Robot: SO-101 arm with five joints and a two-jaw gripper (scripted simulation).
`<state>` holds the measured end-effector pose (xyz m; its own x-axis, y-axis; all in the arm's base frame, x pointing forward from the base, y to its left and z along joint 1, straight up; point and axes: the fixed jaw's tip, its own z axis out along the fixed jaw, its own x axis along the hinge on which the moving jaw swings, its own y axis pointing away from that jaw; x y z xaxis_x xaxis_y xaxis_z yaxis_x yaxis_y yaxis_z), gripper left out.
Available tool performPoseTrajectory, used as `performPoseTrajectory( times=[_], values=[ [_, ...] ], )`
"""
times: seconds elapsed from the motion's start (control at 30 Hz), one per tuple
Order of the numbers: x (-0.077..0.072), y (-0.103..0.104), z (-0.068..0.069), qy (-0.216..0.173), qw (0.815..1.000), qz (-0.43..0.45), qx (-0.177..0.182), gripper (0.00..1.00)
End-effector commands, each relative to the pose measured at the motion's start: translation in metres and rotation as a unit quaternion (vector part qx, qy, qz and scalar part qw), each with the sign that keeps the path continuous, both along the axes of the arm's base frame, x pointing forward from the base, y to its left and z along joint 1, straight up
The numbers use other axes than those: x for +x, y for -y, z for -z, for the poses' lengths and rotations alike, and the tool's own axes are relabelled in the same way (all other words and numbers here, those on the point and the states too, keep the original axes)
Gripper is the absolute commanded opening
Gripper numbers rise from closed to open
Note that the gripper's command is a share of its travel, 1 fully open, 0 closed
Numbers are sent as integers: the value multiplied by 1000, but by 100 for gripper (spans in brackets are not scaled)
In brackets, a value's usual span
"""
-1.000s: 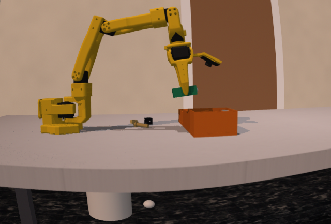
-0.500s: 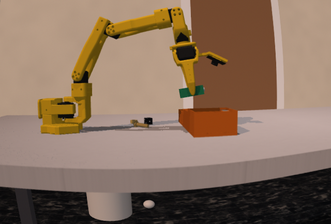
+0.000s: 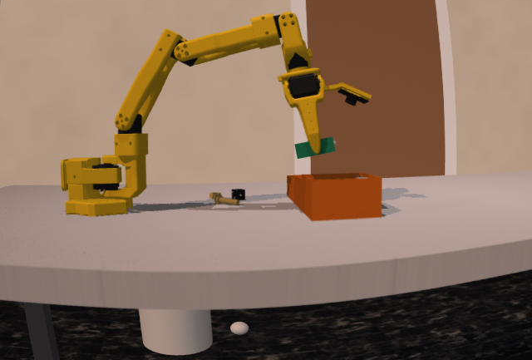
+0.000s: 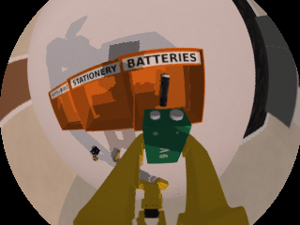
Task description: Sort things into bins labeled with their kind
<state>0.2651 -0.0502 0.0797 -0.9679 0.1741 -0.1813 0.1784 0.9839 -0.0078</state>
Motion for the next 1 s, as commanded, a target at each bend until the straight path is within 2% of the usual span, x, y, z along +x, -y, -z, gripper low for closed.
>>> performPoseTrajectory(
  times=[0.0,0.33,0.97],
  values=[
    [11,5,-13,41,999,14,-6,0],
    [23,10,-13,67,997,36,-7,0],
    [24,10,-13,69,997,37,-7,0]
  ],
)
